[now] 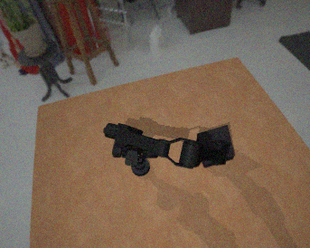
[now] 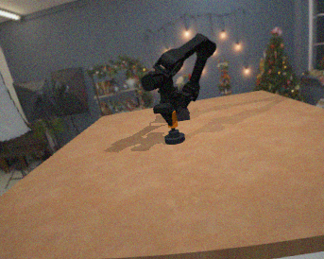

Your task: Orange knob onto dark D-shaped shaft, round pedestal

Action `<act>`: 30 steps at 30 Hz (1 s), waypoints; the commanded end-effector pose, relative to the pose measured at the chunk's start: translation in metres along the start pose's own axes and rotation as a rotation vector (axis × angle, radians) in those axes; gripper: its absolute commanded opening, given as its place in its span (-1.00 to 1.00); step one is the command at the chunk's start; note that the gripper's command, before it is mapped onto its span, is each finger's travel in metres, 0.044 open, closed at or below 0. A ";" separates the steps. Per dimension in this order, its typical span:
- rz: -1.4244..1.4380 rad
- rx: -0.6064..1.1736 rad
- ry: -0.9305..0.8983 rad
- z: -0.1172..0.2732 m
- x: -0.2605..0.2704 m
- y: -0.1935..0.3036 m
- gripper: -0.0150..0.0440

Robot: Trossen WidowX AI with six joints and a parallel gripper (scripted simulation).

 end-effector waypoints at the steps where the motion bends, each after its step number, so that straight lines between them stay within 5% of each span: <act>1: 0.073 0.001 0.005 0.002 -0.002 0.000 -0.49; 30: 0.195 0.002 0.004 0.002 -0.002 -0.001 -0.49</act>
Point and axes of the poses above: the point midway between the two fingers, 35 mm back from their tips, its own z axis back along the fingers, its own x axis across the jaws, y = z × x, the point moved 1 cm from there along z, back along the fingers, and after that the axes turned 15 degrees about -z, right-handed, at the moved point
